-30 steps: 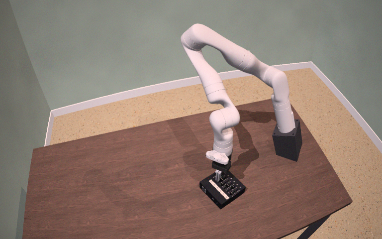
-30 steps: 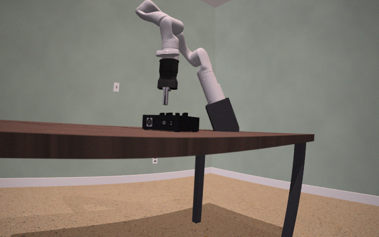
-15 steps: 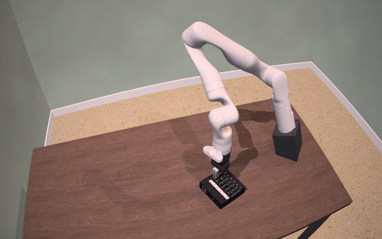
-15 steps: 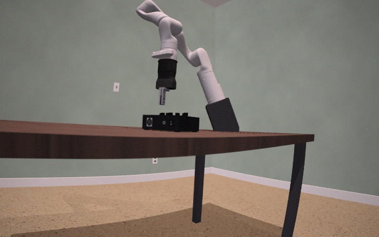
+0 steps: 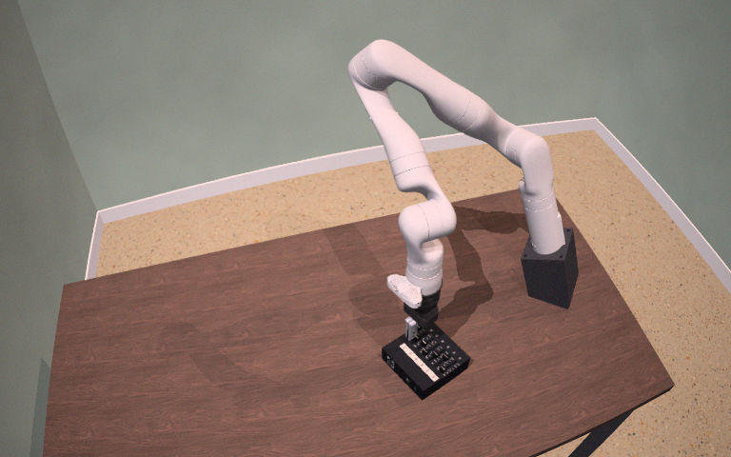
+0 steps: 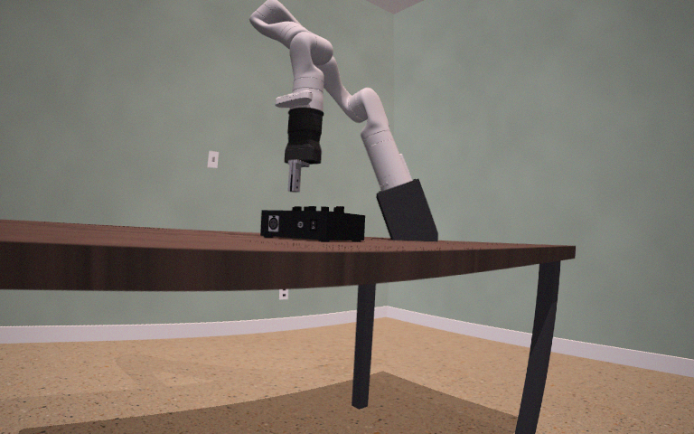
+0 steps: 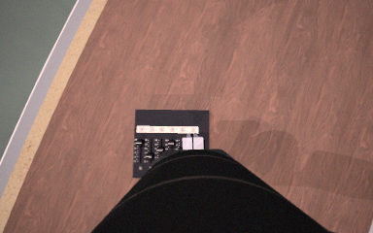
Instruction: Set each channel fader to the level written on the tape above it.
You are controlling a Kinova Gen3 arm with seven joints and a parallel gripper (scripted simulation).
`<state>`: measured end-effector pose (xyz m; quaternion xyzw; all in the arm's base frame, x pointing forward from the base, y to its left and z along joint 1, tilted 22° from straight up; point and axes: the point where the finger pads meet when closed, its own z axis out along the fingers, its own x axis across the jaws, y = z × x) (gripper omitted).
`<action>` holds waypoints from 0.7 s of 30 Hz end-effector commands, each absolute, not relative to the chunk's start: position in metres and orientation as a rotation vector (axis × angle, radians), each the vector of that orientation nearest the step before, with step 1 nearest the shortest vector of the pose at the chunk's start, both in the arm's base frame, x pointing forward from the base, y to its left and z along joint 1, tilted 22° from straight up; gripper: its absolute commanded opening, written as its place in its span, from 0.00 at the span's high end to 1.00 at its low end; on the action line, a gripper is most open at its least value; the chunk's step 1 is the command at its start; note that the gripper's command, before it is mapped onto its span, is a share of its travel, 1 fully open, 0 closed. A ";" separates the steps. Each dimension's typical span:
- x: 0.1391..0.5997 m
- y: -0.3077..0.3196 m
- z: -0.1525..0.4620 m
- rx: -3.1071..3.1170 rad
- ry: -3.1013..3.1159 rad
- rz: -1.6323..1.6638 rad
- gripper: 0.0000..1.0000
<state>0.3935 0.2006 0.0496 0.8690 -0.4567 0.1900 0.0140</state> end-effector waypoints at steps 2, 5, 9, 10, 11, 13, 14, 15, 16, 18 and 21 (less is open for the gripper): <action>0.394 0.199 0.051 2.694 -1.462 0.593 1.00; 0.394 0.199 0.051 2.691 -1.471 0.594 1.00; 0.395 0.198 0.051 2.687 -1.481 0.594 1.00; 0.395 0.198 0.051 2.686 -1.483 0.594 1.00; 0.395 0.198 0.051 2.686 -1.484 0.594 1.00; 0.395 0.198 0.051 2.685 -1.485 0.594 1.00; 0.395 0.198 0.051 2.685 -1.485 0.594 1.00; 0.395 0.198 0.051 2.685 -1.485 0.594 1.00; 0.395 0.198 0.051 2.685 -1.485 0.594 1.00; 0.395 0.198 0.051 2.685 -1.485 0.594 1.00; 0.395 0.198 0.051 2.685 -1.485 0.594 1.00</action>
